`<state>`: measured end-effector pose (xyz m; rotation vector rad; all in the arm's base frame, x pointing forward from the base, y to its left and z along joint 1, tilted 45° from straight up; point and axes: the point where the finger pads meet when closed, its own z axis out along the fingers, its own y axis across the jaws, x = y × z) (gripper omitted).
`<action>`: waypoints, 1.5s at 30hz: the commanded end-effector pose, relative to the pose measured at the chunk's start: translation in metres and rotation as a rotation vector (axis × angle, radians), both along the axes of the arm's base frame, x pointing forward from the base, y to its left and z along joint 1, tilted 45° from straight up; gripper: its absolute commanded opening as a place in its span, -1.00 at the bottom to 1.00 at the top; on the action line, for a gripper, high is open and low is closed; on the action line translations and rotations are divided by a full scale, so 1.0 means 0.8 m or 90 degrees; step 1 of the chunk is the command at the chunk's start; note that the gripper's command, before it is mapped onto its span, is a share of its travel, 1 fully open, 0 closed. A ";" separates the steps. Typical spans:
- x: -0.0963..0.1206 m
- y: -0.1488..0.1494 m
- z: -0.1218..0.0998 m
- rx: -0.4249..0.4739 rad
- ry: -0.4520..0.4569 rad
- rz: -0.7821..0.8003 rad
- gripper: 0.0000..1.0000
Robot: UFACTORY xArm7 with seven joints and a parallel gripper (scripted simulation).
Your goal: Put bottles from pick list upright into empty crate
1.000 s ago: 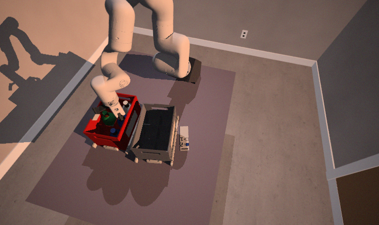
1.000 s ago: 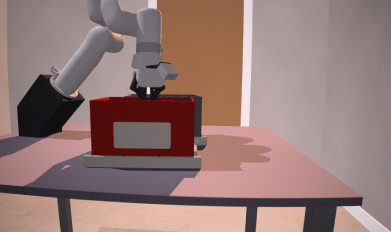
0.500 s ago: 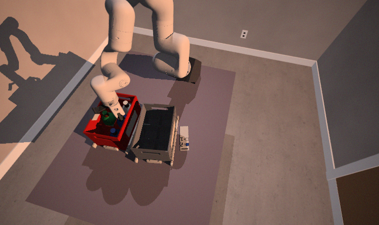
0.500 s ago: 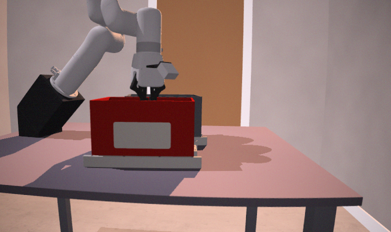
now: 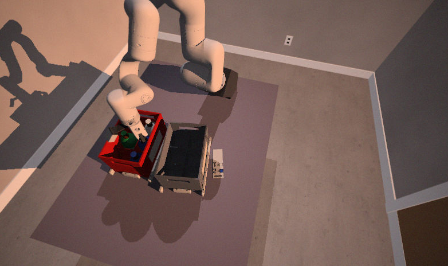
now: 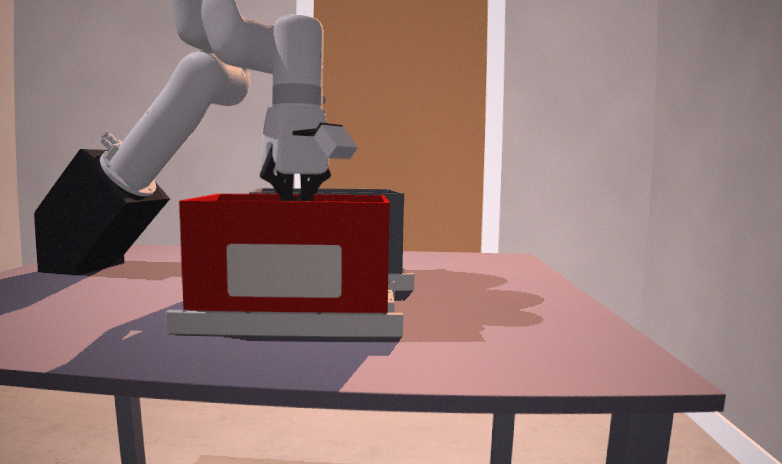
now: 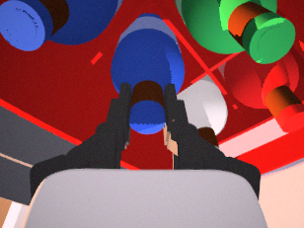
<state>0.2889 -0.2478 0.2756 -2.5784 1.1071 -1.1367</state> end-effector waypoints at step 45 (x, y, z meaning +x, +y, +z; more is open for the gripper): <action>-0.048 0.011 0.053 -0.001 -0.002 -0.001 -1.00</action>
